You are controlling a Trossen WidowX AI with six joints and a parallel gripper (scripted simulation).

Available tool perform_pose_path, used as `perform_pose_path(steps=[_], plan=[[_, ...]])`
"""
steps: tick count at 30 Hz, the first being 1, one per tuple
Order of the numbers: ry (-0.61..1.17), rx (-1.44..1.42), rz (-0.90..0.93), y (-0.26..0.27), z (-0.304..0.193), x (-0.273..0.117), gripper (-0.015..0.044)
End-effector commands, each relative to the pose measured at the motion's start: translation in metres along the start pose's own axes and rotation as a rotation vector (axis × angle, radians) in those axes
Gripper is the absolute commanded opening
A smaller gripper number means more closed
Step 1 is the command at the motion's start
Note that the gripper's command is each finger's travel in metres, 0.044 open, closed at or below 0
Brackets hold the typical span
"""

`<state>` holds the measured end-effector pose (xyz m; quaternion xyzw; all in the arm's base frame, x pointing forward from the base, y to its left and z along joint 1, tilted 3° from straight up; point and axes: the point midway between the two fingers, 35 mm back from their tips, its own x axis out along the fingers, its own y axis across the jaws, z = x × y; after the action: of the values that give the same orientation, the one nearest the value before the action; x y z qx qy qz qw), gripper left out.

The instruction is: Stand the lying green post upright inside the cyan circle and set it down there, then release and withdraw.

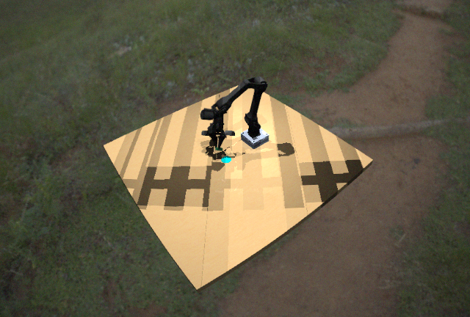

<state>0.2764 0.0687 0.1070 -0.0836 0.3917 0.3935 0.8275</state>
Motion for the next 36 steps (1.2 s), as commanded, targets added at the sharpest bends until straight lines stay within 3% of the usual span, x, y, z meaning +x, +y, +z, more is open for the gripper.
perform_pose_path(steps=[1,36], plan=[[-0.023,0.013,0.008,0.0004,-0.0024,0.0007,0.0023],[-0.261,0.001,0.026,-0.005,-0.0055,-0.0076,0.0023]])
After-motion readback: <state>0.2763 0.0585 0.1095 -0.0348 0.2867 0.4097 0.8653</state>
